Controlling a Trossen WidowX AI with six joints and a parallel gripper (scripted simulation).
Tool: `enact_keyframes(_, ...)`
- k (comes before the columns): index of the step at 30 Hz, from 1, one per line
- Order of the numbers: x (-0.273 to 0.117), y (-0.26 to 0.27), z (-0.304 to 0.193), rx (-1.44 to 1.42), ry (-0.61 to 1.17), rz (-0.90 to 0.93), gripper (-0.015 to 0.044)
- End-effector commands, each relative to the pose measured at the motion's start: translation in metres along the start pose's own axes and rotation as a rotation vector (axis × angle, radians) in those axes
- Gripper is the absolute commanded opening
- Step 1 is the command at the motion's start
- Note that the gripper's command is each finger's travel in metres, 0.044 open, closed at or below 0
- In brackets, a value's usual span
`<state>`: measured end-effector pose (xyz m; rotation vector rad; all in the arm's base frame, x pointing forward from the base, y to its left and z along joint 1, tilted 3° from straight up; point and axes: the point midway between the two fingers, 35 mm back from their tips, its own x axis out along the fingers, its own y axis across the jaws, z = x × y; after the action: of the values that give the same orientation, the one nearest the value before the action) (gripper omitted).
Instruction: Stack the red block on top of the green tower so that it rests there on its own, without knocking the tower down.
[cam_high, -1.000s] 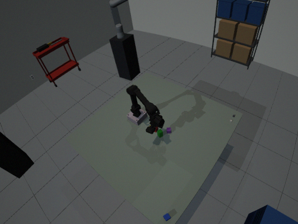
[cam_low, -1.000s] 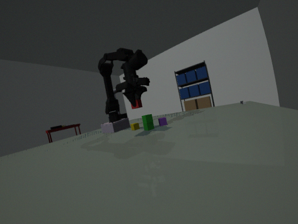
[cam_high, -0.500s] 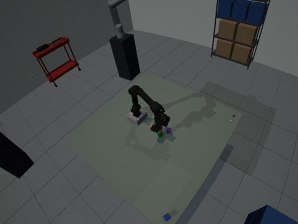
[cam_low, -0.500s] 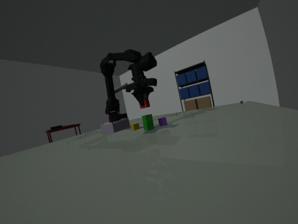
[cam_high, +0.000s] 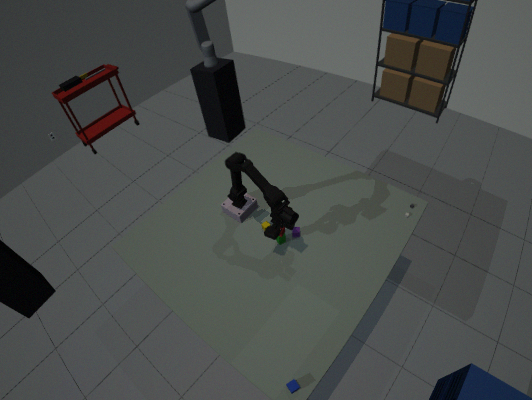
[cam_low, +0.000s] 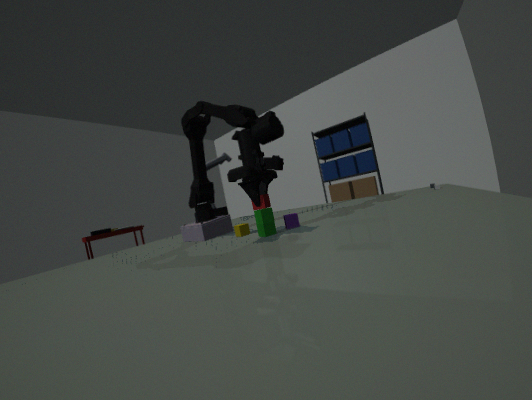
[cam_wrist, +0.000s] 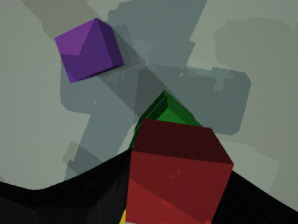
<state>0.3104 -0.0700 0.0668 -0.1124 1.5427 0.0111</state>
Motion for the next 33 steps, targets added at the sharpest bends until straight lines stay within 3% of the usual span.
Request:
enact_keyframes(1,0.0025,-0.0002,-0.0006,0.000,-0.001,-0.002,0.0000)
enact_keyframes(33,-0.0039,0.0001,-0.0001,0.000,-0.001,-0.002,0.0000)
